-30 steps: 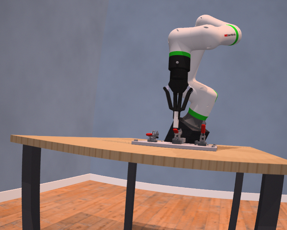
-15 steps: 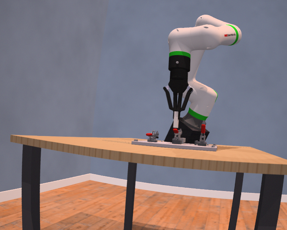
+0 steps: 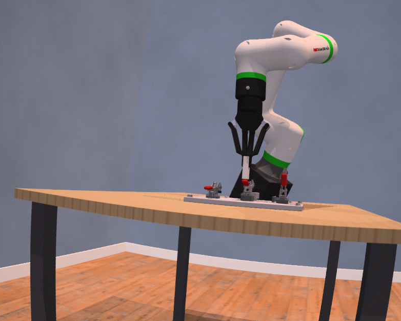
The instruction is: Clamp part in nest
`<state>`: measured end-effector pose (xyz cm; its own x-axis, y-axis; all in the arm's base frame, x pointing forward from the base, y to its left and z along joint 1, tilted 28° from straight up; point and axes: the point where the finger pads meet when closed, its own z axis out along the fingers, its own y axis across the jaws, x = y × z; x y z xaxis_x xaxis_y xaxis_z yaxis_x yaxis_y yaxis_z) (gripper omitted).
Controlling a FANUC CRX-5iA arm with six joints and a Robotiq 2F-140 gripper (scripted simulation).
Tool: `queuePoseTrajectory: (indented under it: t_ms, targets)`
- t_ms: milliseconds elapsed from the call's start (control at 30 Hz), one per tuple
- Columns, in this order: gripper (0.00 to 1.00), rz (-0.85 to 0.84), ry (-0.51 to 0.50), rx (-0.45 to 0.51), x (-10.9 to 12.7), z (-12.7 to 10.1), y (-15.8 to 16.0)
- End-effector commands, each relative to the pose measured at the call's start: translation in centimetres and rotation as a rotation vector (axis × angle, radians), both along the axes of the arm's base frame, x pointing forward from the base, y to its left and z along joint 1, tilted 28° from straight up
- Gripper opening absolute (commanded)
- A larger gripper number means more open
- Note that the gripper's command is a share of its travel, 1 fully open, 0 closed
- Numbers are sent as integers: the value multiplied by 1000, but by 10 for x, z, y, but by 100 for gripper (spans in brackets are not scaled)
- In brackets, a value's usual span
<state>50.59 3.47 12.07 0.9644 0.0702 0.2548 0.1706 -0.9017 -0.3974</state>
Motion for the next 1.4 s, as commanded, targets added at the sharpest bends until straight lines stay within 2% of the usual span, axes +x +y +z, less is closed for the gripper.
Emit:
queuePoseTrajectory:
  t_ms: [0, 1367]
  targets:
    - [0, 0, 0, 0, 0, 0, 0]
    - [0, 0, 0, 0, 1, -3, 2]
